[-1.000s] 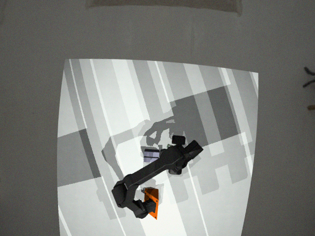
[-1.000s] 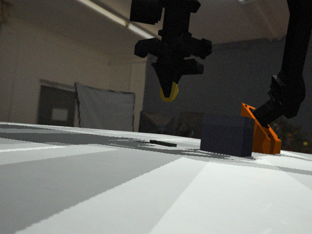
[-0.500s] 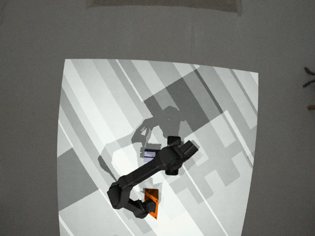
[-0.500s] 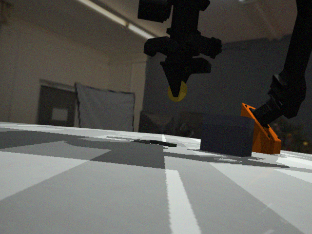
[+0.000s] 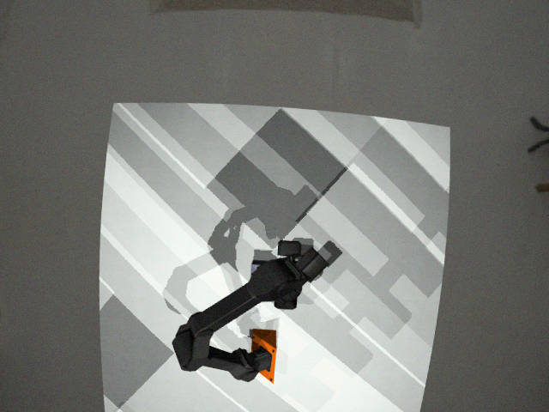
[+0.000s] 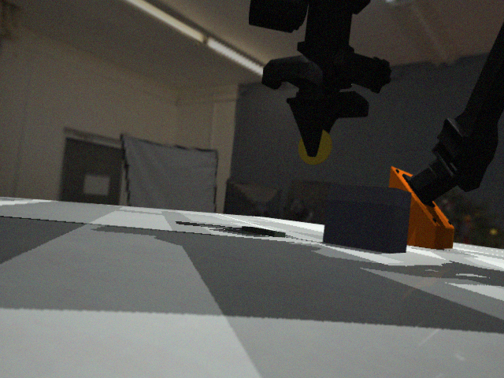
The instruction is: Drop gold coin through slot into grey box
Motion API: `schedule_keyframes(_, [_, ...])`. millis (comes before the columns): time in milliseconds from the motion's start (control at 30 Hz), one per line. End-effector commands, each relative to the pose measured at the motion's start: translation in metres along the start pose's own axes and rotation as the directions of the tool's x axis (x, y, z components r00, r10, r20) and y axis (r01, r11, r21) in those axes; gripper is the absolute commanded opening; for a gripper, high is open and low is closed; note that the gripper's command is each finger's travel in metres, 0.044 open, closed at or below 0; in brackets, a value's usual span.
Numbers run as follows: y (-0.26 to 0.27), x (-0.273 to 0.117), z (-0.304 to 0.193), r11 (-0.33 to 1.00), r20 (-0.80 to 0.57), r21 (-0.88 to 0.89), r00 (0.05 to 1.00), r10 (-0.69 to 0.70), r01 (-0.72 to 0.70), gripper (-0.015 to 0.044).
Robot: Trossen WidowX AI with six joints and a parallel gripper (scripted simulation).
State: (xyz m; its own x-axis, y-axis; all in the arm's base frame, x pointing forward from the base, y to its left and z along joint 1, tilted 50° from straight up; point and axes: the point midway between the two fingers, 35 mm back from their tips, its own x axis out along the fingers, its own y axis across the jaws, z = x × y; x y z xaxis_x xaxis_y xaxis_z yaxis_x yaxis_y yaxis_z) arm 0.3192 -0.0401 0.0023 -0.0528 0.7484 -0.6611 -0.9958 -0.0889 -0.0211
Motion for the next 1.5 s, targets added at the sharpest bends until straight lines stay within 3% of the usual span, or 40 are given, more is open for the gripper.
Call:
schedule_keyframes(0, [0.004,-0.001,0.012,1.000,0.003,0.003,1.000,-0.005,0.005,0.0000])
schedule_keyframes(767, [0.031,0.003,0.065,1.000,0.008,0.005,1.000,-0.004,0.004,0.0000])
schedule_keyframes(1467, [0.033,0.003,0.066,1.000,0.005,0.008,1.000,0.001,-0.001,0.0000])
